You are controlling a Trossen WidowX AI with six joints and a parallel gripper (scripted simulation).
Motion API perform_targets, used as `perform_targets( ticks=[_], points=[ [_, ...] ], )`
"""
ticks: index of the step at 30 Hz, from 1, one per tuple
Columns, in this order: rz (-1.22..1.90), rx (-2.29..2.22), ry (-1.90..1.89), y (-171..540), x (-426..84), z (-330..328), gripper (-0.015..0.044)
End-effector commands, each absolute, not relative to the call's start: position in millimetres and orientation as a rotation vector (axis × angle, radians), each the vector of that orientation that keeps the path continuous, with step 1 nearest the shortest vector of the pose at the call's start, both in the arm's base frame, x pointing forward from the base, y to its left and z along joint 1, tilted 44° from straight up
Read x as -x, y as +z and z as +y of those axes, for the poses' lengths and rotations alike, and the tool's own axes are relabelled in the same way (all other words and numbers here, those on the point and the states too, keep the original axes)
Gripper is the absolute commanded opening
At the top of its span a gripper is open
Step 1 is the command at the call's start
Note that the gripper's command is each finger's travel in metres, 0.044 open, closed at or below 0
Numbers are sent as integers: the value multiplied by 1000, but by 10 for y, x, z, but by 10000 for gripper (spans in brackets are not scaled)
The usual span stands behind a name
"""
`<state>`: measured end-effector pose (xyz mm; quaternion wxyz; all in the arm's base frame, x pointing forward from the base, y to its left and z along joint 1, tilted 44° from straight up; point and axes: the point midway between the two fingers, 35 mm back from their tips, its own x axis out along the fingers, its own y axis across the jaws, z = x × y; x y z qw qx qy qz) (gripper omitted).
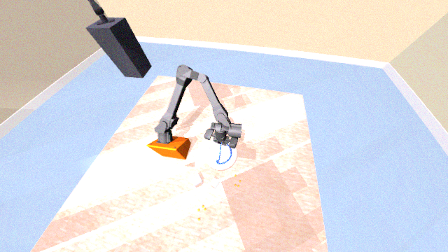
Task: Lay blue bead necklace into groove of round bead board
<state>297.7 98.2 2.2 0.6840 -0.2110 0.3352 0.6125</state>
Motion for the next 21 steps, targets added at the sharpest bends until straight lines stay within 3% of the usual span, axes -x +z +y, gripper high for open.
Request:
perform_targets(
  ticks=[1,21],
  points=[
    [751,474,1373,24,-2979,981,0],
    [756,464,1373,136,-2875,1018,0]
  ],
)
